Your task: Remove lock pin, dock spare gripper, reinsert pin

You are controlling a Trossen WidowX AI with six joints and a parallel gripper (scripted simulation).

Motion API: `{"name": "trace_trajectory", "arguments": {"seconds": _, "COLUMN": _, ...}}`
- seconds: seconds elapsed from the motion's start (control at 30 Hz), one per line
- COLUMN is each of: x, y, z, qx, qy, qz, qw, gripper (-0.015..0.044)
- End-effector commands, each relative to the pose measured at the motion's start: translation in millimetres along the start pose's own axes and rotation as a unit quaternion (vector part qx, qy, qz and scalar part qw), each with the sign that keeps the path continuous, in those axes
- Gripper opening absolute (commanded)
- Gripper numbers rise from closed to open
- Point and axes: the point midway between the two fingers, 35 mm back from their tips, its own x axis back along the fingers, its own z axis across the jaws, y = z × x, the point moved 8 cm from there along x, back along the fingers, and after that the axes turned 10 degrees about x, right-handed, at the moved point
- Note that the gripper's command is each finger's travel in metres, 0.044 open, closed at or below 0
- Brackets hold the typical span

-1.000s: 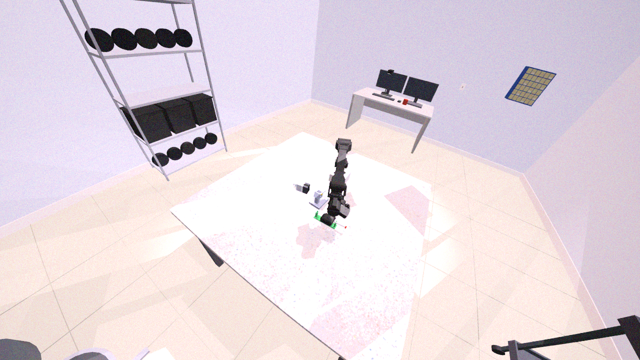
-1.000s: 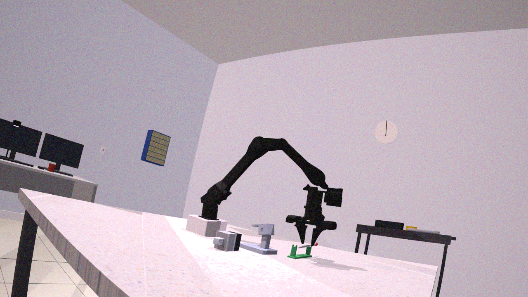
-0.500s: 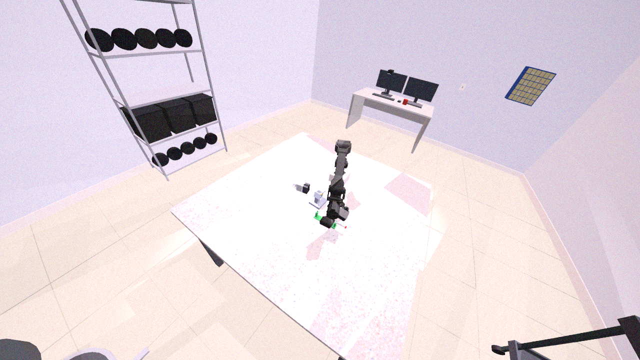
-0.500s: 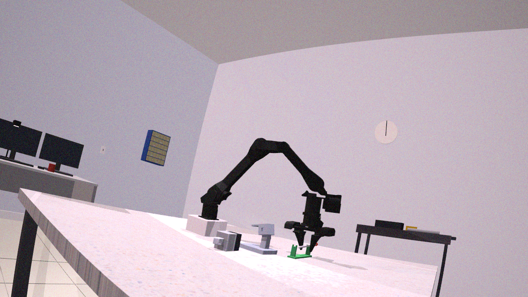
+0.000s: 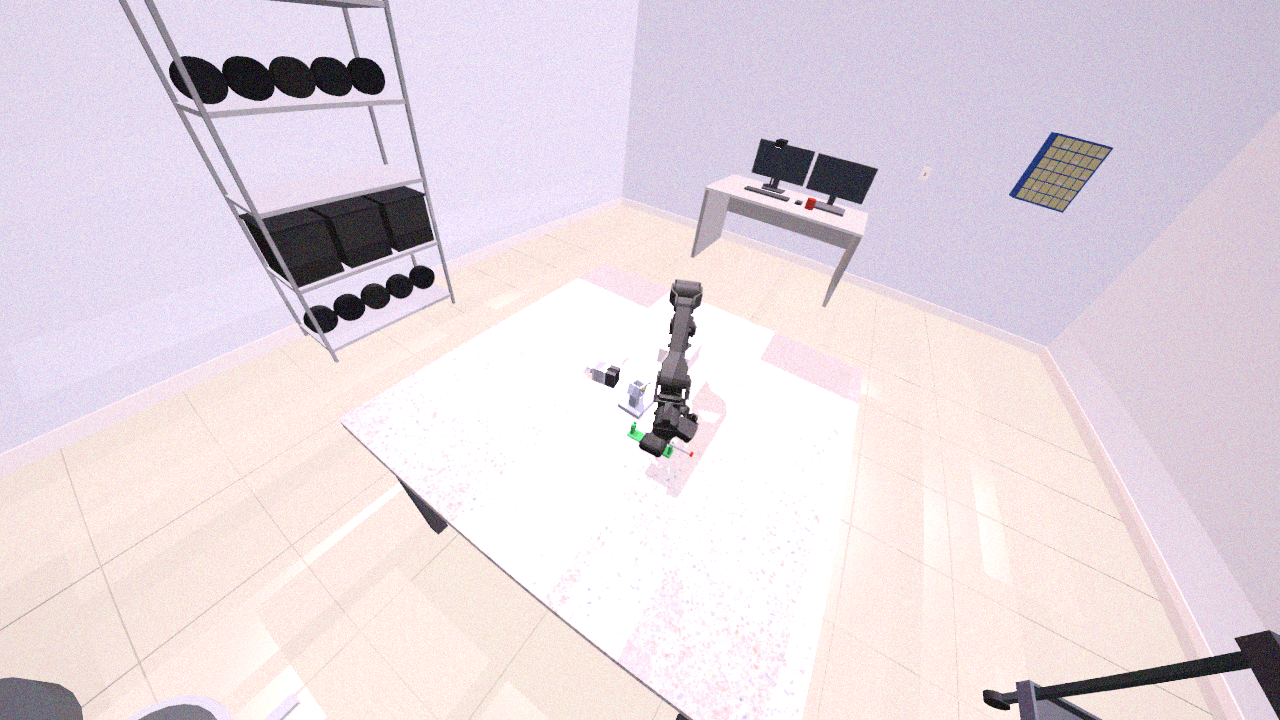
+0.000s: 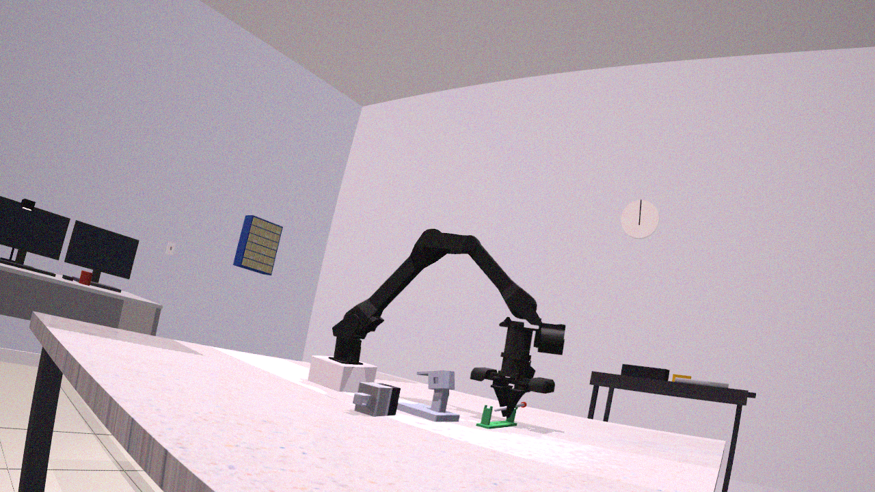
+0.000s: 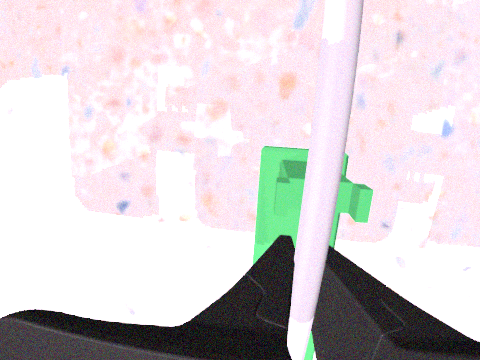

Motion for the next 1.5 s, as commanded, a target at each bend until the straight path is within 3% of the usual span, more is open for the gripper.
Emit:
{"name": "trace_trajectory", "arguments": {"seconds": 0.0, "x": 0, "y": -1, "z": 0, "qx": 0.003, "qy": -0.001, "qz": 0.003, "qw": 1.000, "gripper": 0.0000}}
{"name": "trace_trajectory", "arguments": {"seconds": 0.7, "x": 29, "y": 1, "z": 4, "qx": 0.002, "qy": 0.016, "qz": 0.003, "qw": 1.000, "gripper": 0.0000}}
{"name": "trace_trajectory", "arguments": {"seconds": 1.07, "x": 24, "y": 0, "z": 6, "qx": 0.003, "qy": 0.020, "qz": 0.003, "qw": 1.000, "gripper": 0.0000}}
{"name": "trace_trajectory", "arguments": {"seconds": 1.47, "x": 34, "y": -36, "z": 4, "qx": 0.003, "qy": 0.020, "qz": 0.005, "qw": 1.000, "gripper": 0.0000}}
